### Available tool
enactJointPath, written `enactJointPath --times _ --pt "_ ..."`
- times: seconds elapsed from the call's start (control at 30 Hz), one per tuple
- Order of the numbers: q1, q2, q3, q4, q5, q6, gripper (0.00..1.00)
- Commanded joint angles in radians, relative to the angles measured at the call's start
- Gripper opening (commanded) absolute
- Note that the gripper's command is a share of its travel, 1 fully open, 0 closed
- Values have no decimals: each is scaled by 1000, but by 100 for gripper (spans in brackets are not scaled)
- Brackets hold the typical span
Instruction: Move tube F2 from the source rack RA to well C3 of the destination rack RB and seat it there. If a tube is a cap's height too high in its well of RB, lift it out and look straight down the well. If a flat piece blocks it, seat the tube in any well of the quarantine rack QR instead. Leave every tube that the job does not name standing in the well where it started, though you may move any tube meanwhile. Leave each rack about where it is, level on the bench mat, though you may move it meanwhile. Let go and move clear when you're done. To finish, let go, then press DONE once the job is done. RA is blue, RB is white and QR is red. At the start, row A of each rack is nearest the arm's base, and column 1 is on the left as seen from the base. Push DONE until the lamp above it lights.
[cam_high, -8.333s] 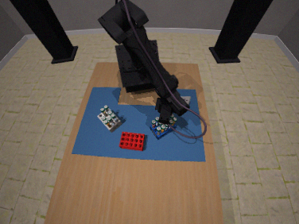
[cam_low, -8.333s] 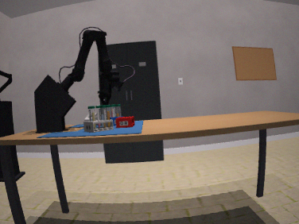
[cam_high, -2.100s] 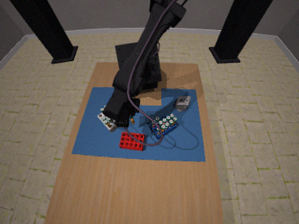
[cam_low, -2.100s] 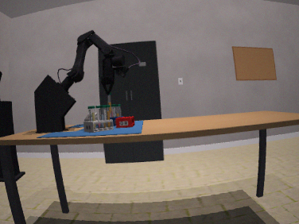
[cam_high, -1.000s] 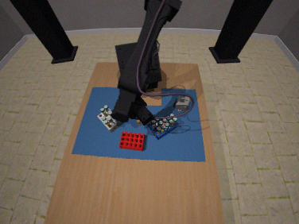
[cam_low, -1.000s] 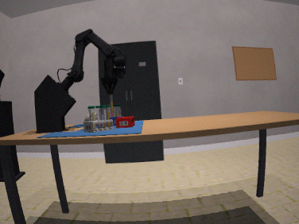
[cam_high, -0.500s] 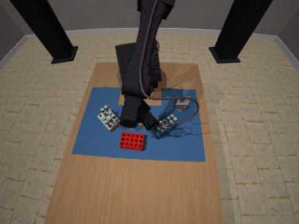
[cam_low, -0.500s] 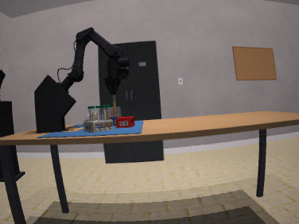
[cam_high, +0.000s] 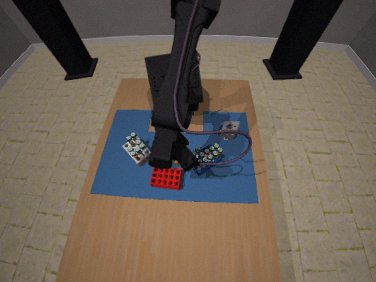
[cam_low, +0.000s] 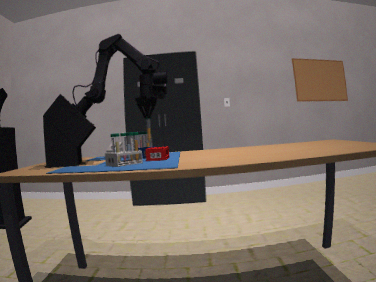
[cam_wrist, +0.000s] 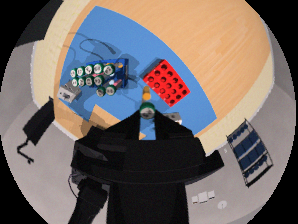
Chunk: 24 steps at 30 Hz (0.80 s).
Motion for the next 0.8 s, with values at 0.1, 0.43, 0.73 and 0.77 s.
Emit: enactJointPath --times 0.1,0.43,0.73,0.77 --pt "1 40 68 -18 4 7 0" --pt "4 87 124 -27 4 7 0" --pt "7 125 184 -40 5 8 0" --pt "1 117 164 -28 2 3 0"
